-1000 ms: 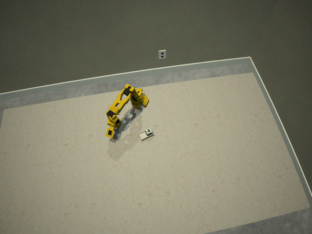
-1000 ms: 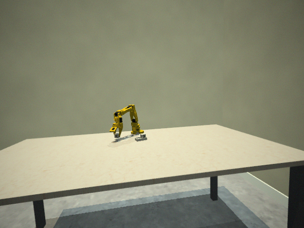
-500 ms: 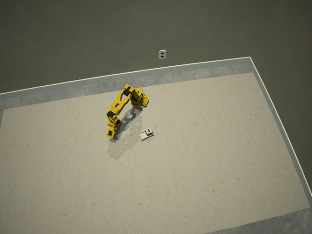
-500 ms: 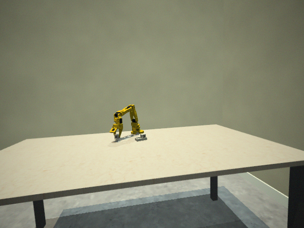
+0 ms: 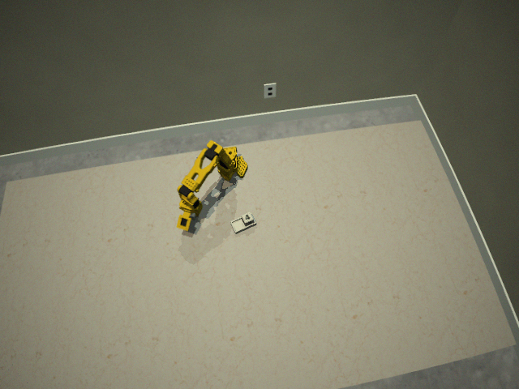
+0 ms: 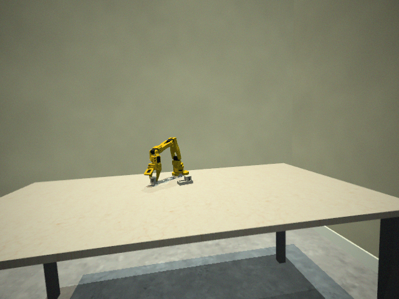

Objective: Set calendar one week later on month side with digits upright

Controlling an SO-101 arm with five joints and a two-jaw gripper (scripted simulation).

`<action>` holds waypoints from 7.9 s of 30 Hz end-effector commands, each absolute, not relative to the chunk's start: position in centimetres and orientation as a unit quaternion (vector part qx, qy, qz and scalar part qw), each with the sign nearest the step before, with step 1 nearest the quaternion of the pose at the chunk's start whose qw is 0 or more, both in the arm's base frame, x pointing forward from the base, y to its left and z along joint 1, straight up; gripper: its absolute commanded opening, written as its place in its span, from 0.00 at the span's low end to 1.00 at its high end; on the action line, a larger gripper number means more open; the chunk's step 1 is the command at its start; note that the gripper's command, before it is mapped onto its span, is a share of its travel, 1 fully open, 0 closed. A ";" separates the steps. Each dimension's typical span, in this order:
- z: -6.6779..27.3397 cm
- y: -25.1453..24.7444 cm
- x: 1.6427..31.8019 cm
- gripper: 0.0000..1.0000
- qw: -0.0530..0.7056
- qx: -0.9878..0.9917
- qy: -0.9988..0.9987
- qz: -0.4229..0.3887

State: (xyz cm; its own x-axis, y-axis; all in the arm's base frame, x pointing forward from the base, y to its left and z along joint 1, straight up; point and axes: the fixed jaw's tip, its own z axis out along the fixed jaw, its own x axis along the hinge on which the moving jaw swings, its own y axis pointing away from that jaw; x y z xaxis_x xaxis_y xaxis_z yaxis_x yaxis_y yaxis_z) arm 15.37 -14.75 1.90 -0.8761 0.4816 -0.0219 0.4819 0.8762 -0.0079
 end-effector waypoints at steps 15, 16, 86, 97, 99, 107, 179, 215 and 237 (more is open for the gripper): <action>2.2 -15.1 15.5 0.17 0.022 0.258 0.966 -0.013; 2.2 -15.1 15.5 0.18 0.022 0.258 0.966 -0.013; 8.2 -14.9 15.4 0.36 0.022 0.258 0.966 -0.013; 8.2 -14.9 15.4 0.36 0.022 0.258 0.966 -0.013; 8.2 -14.9 15.4 0.36 0.022 0.258 0.966 -0.013; 8.2 -14.9 15.4 0.36 0.022 0.258 0.966 -0.013; 16.4 -15.1 14.1 0.35 0.161 -0.097 0.957 -0.219; 15.3 -16.1 13.1 0.35 0.050 -0.474 0.838 -0.267; 11.9 -16.4 13.3 0.35 0.032 -0.489 0.853 -0.177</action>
